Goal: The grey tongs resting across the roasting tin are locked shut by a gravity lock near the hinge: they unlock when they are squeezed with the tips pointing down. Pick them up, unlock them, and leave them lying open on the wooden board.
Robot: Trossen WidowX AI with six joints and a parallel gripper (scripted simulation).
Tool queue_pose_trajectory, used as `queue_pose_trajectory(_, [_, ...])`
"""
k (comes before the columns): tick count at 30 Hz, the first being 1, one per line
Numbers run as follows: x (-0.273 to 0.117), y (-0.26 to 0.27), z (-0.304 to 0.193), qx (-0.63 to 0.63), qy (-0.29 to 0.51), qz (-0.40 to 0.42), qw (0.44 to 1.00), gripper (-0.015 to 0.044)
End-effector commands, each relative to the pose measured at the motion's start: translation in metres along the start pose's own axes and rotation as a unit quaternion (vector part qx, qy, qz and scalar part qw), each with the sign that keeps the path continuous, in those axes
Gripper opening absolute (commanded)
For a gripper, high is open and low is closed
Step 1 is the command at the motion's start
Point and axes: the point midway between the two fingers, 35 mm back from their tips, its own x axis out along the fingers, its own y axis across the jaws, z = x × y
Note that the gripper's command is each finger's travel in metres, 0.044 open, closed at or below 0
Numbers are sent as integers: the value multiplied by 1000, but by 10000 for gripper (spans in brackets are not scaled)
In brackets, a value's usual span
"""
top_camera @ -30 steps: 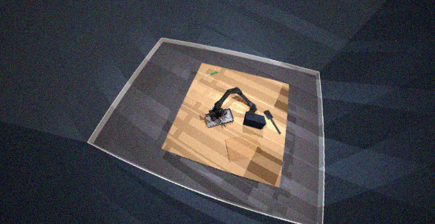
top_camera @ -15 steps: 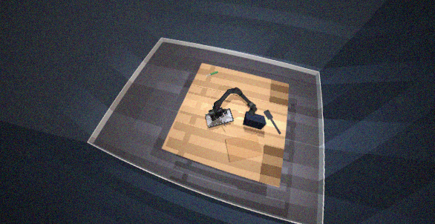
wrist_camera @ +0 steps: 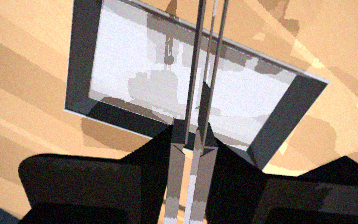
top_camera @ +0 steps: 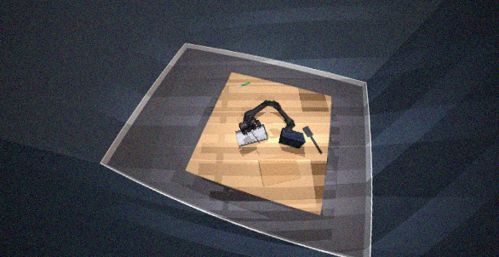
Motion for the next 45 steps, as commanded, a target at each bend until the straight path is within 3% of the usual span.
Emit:
queue_pose_trajectory(1, [-2,0,0,2,1,0,1000,-150])
queue_pose_trajectory(9, [-3,7,-24,-32,3,3,999,-150])
queue_pose_trajectory(33, [-7,13,-218,-294,6,6,956,-150])
queue_pose_trajectory(45, [-11,-2,-256,-352,7,11,936,-150])
